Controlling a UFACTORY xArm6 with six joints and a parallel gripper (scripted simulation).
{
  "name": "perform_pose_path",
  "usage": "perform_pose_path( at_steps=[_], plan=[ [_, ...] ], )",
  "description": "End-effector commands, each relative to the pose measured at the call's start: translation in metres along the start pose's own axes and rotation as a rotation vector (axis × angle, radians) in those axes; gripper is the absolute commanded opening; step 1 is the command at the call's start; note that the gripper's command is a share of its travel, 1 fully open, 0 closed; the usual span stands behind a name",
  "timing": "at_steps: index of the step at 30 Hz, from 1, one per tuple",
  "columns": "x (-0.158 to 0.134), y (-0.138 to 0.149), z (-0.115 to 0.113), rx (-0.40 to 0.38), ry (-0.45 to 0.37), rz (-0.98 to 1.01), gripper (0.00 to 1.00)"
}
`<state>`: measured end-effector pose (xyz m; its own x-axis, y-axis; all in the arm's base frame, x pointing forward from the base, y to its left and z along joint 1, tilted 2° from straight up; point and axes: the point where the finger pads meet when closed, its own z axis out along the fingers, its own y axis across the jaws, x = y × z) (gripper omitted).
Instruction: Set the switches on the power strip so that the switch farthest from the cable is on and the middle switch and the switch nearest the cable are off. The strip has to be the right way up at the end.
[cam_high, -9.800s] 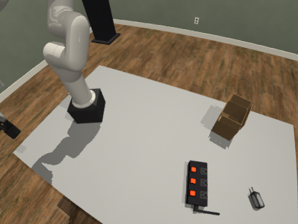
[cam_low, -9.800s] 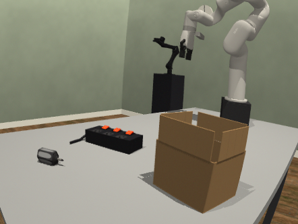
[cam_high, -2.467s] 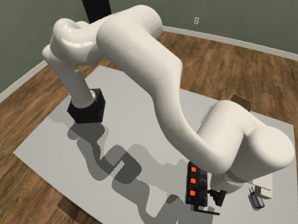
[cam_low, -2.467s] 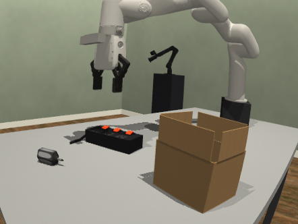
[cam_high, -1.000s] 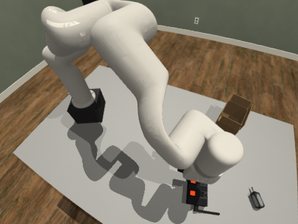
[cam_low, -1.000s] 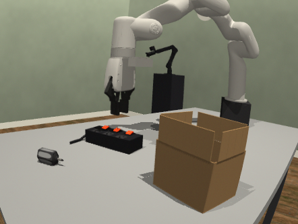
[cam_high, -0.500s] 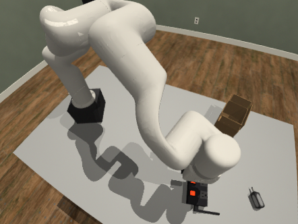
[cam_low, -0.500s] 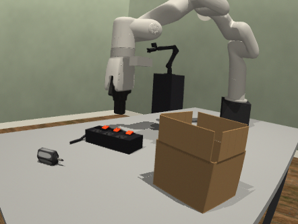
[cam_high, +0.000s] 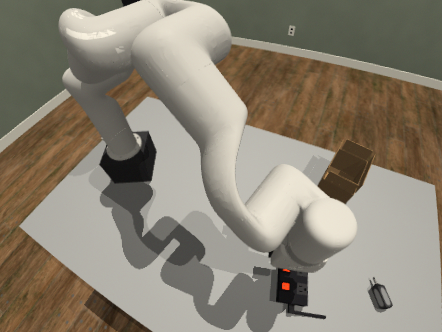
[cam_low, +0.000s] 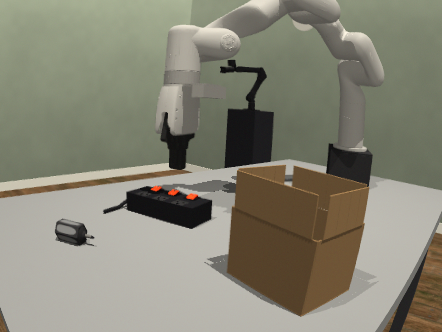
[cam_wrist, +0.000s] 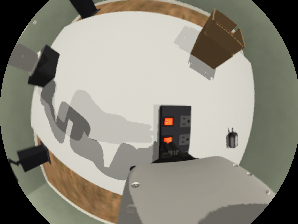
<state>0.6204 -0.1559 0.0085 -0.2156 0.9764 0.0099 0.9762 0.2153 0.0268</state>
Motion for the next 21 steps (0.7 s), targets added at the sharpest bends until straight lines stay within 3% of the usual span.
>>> perform_pose_path(
  at_steps=[1, 21],
  plan=[
    [-0.001, 0.002, -0.003, -0.005, -0.003, 0.000, 0.00],
    [-0.001, 0.002, 0.008, -0.005, -0.002, 0.000, 0.00]
  ],
)
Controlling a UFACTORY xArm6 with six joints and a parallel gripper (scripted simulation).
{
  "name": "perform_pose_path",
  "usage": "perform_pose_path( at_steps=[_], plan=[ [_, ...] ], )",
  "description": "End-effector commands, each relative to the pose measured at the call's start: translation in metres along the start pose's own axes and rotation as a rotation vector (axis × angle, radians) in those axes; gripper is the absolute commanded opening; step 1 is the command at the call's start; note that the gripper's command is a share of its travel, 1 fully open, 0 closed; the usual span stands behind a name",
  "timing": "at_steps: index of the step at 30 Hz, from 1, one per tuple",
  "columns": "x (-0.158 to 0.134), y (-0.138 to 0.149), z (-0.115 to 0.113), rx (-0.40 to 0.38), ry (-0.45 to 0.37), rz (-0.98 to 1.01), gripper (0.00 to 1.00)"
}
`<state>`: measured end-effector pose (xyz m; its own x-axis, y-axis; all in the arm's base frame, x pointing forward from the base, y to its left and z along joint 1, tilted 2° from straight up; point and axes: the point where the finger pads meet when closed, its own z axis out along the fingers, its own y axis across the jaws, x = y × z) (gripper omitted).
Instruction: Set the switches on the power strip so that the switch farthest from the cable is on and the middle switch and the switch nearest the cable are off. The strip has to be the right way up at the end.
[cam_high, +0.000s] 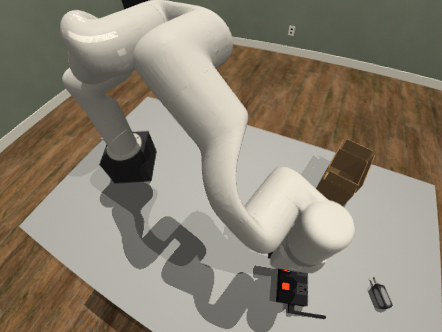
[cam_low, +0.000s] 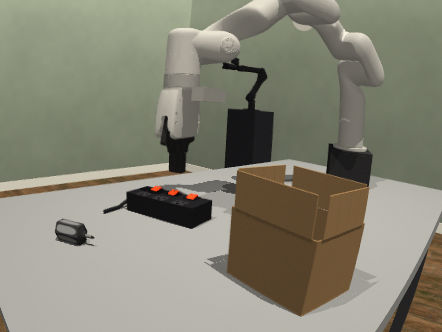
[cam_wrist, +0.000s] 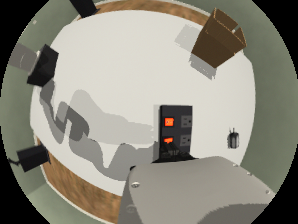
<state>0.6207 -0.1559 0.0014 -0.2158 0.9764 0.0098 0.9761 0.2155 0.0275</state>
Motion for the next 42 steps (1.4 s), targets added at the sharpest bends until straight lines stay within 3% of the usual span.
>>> perform_pose_path(
  at_steps=[1, 25, 42],
  plan=[
    [-0.001, 0.002, 0.002, -0.005, -0.002, 0.000, 0.00],
    [-0.001, 0.001, 0.029, -0.005, -0.002, 0.000, 0.00],
    [-0.001, 0.001, 0.034, -0.005, -0.002, 0.000, 0.00]
  ],
)
